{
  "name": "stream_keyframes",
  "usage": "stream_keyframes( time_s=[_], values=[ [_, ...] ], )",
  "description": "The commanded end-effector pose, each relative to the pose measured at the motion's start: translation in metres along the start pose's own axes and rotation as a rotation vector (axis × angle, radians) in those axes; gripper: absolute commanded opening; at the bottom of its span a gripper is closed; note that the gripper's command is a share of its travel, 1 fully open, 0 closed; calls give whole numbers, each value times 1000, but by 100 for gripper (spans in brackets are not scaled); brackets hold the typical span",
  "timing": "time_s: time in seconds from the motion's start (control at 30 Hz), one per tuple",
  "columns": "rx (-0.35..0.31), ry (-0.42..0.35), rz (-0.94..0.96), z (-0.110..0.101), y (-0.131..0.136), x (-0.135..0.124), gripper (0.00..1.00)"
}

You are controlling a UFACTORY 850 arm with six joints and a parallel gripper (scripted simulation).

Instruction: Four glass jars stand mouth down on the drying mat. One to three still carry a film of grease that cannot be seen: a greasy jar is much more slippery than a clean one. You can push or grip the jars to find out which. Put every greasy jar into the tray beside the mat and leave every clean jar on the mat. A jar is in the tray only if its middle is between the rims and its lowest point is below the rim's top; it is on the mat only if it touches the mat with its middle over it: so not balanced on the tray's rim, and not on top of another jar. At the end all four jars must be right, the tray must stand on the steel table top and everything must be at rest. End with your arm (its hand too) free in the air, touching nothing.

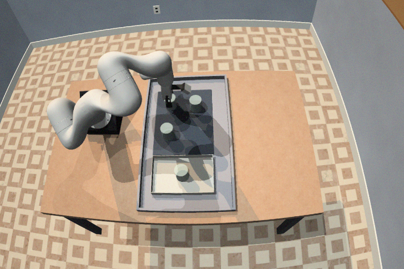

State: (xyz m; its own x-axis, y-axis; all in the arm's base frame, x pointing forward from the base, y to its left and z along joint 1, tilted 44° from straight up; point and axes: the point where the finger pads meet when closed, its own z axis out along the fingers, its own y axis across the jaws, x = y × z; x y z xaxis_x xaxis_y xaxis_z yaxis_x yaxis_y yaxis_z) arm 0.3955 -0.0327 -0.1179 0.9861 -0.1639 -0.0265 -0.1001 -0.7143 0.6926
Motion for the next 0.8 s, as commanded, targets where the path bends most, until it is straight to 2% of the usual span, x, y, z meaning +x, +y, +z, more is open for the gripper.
stream_keyframes(
  time_s=[0.0, 0.17, 0.33, 0.37, 0.77],
  values=[
    [1, 2, 1, 3, 0, 1, 100],
    [1, 2, 1, 13, 0, 1, 100],
    [1, 2, 1, 13, 0, 1, 100],
    [1, 2, 1, 13, 0, 1, 91],
    [1, 2, 1, 13, 0, 1, 91]
  ],
)
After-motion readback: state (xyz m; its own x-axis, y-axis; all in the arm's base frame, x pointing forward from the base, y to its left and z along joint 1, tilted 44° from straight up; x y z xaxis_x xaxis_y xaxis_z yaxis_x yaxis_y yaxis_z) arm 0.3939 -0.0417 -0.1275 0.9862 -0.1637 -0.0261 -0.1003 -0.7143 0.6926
